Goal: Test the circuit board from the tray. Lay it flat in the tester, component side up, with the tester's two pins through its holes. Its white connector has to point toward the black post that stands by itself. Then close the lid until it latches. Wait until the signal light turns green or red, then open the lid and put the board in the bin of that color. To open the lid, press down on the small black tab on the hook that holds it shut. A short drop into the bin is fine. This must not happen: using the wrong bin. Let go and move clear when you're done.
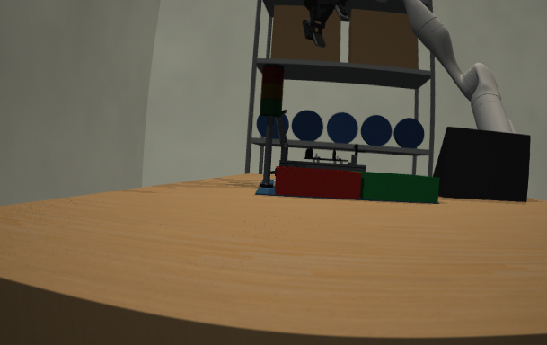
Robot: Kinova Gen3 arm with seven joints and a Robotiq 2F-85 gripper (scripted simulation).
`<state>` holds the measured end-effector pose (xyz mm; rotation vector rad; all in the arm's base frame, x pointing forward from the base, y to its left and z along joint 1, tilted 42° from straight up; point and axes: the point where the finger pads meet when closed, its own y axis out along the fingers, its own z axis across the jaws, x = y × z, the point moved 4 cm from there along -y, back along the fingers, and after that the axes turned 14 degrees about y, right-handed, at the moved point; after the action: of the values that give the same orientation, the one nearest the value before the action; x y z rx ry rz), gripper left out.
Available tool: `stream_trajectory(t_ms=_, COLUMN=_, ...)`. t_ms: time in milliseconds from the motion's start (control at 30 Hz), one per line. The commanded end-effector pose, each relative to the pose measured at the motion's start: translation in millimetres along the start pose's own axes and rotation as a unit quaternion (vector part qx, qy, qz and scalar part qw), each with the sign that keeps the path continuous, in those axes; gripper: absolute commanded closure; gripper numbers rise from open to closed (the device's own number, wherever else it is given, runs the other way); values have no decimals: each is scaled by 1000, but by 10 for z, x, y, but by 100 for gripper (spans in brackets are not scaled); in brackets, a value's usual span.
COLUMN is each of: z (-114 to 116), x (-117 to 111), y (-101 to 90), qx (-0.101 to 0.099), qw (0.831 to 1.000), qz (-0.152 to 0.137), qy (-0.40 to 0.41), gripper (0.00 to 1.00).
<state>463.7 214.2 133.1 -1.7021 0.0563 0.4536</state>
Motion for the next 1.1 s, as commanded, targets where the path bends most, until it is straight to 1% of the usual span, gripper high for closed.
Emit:
stream_trajectory(t_ms=0, z=-116, x=-23, y=-95, qx=-11, qw=1000, qz=-6, qy=-25, gripper=0)
stream_trajectory(t_ms=167, z=-420, x=-81, y=-237, qx=-50, qw=994, qz=-6, qy=-102, gripper=0)
stream_trajectory(t_ms=300, z=-698, x=-139, y=-378, qx=-86, qw=982, qz=-2, qy=-169, gripper=0)
stream_trajectory(t_ms=367, z=-698, x=-139, y=-378, qx=-86, qw=982, qz=-2, qy=-169, gripper=0)
stream_trajectory(t_ms=400, z=-771, x=-155, y=-417, qx=-96, qw=978, qz=0, qy=-186, gripper=0)
stream_trajectory(t_ms=567, z=-1135, x=-243, y=-624, qx=-142, qw=952, qz=16, qy=-269, gripper=0)
stream_trajectory(t_ms=800, z=-1601, x=-379, y=-926, qx=-200, qw=907, qz=50, qy=-368, gripper=0)
stream_trajectory(t_ms=867, z=-1714, x=-417, y=-1006, qx=-213, qw=894, qz=61, qy=-390, gripper=0)
stream_trajectory(t_ms=933, z=-1714, x=-417, y=-1006, qx=-213, qw=894, qz=61, qy=-390, gripper=0)
stream_trajectory(t_ms=1067, z=-1907, x=-487, y=-1149, qx=-235, qw=869, qz=82, qy=-427, gripper=0)
